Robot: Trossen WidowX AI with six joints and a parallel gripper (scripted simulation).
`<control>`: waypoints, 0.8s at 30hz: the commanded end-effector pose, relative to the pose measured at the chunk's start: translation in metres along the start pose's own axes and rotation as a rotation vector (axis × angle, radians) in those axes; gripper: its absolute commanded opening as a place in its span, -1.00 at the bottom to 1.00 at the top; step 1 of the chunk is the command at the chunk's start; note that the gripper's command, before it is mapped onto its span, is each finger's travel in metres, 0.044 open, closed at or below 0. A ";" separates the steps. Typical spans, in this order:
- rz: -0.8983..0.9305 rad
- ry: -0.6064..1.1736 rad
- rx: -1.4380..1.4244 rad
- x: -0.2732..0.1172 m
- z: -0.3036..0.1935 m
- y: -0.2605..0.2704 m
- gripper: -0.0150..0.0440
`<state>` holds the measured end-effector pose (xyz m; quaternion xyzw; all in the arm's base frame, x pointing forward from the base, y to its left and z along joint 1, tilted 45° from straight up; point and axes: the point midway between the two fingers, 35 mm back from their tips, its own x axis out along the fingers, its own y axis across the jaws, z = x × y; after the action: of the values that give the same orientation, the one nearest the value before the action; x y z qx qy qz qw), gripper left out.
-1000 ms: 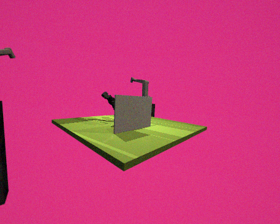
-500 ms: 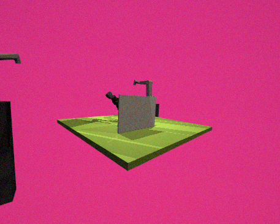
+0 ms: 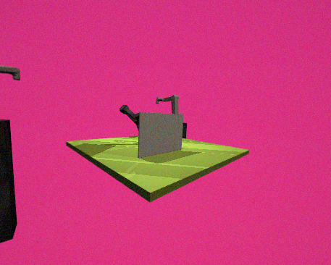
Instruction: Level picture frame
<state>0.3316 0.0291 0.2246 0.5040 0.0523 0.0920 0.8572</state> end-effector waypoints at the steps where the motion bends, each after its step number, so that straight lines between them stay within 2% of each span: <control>1: 0.009 -0.009 0.002 0.002 0.002 0.003 0.39; 24: 0.010 -0.009 0.002 0.025 0.003 0.004 0.39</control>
<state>0.3516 0.0329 0.2279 0.5037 0.0483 0.0935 0.8574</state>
